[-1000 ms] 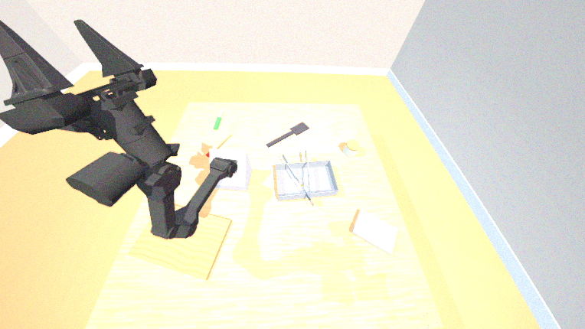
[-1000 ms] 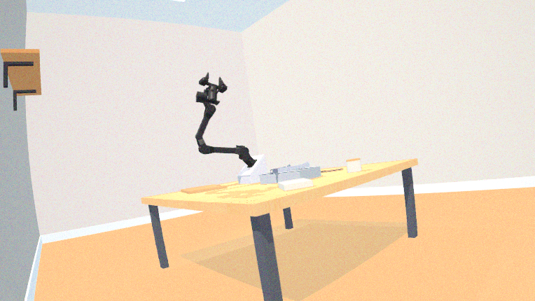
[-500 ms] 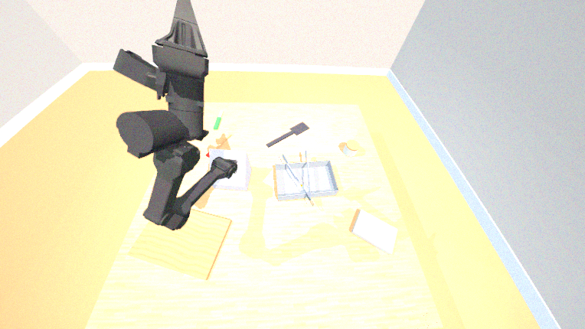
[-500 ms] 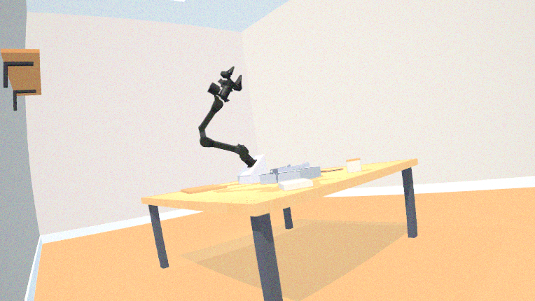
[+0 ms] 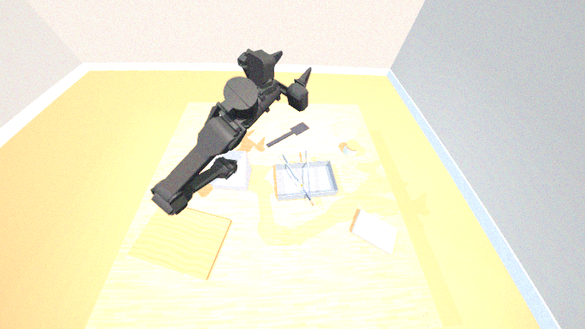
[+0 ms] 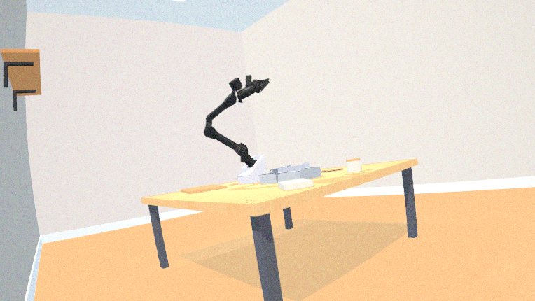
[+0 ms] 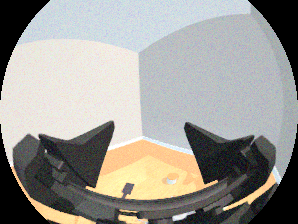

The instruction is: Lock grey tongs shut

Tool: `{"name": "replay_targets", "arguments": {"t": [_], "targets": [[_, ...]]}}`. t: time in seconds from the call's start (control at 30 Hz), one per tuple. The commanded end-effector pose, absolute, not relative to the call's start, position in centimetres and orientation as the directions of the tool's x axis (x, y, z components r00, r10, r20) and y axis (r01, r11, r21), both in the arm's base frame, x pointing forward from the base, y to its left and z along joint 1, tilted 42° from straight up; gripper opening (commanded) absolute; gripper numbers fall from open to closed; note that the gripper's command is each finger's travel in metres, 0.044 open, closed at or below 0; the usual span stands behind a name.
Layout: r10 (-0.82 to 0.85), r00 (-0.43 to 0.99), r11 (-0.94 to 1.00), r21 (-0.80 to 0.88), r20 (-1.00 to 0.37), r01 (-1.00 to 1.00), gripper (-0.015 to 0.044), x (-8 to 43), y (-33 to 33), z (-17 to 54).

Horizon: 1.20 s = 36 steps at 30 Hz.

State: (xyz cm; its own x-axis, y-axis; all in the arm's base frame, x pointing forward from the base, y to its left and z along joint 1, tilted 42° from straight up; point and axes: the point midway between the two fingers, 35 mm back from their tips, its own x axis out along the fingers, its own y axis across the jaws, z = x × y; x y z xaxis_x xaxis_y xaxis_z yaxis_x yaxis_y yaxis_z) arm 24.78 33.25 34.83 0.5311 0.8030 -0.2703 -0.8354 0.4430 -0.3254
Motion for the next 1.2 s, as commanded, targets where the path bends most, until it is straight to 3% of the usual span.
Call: {"name": "replay_targets", "arguments": {"t": [0.0, 0.2, 0.47, 0.6, 0.8, 0.9, 1.17], "targets": [[0.697, 0.597, 0.577, -0.184, -0.397, -0.796, 0.0440, 28.4, 31.8, 31.1], [0.488, 0.643, 0.800, 0.008, -0.590, -0.601, 0.0440, 32.6, 28.7, 24.9], [0.021, 0.554, 0.993, 0.083, -0.832, 0.087, 0.0440, 37.0, 20.3, 14.8], [-0.226, 0.427, 0.888, -0.005, -0.876, 0.460, 0.0440, 37.6, 15.0, 10.7], [-0.564, 0.159, 0.479, -0.164, -0.810, 0.862, 0.0440, 36.8, 6.4, 5.9], [-0.662, 0.057, 0.297, -0.192, -0.748, 0.935, 0.0440, 36.2, 3.4, 4.8], [-0.668, 0.050, 0.284, -0.193, -0.742, 0.939, 0.0440, 36.1, 3.2, 4.7]]}}
